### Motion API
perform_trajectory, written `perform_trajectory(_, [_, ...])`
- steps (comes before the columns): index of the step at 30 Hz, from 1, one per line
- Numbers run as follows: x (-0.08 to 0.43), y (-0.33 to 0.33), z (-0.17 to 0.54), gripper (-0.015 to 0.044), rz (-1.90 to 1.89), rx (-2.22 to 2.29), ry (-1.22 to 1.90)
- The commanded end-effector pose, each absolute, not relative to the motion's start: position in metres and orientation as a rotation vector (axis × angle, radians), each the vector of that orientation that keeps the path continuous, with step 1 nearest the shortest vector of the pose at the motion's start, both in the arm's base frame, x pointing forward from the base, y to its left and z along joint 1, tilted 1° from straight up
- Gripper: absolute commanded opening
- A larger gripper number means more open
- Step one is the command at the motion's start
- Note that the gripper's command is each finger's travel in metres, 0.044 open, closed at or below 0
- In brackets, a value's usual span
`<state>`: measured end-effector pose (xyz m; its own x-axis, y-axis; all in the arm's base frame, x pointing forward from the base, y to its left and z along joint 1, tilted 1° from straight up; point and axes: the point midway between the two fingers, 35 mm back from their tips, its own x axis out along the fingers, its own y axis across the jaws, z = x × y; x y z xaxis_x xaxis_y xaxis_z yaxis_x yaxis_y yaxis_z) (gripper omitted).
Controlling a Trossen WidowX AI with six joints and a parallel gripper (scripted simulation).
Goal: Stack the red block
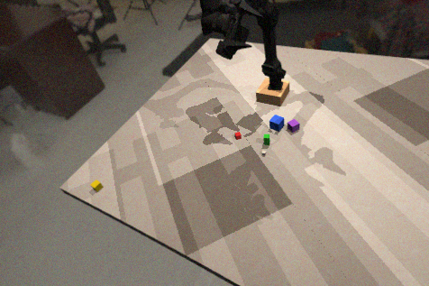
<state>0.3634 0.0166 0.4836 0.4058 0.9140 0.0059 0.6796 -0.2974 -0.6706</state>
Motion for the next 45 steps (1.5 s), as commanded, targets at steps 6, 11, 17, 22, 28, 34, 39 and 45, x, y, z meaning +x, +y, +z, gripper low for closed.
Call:
perform_trajectory(6, [0.41, -0.005, 0.436, 0.044, 0.626, -1.814, -0.898])
perform_trajectory(11, [0.444, -0.031, 0.364, 0.044, 0.704, -1.507, -0.413])
perform_trajectory(17, [0.452, -0.06, 0.263, 0.044, 0.726, -1.143, 0.152])
perform_trajectory(22, [0.428, -0.08, 0.178, 0.044, 0.685, -0.866, 0.61])
perform_trajectory(28, [0.367, -0.099, 0.095, 0.044, 0.565, -0.598, 1.141])
perform_trajectory(34, [0.308, -0.108, 0.054, 0.044, 0.429, -0.464, 1.517])
perform_trajectory(39, [0.308, -0.108, 0.054, 0.044, 0.429, -0.464, 1.517])
perform_trajectory(45, [0.31, -0.105, 0.054, 0.044, 0.43, -0.464, 1.517])
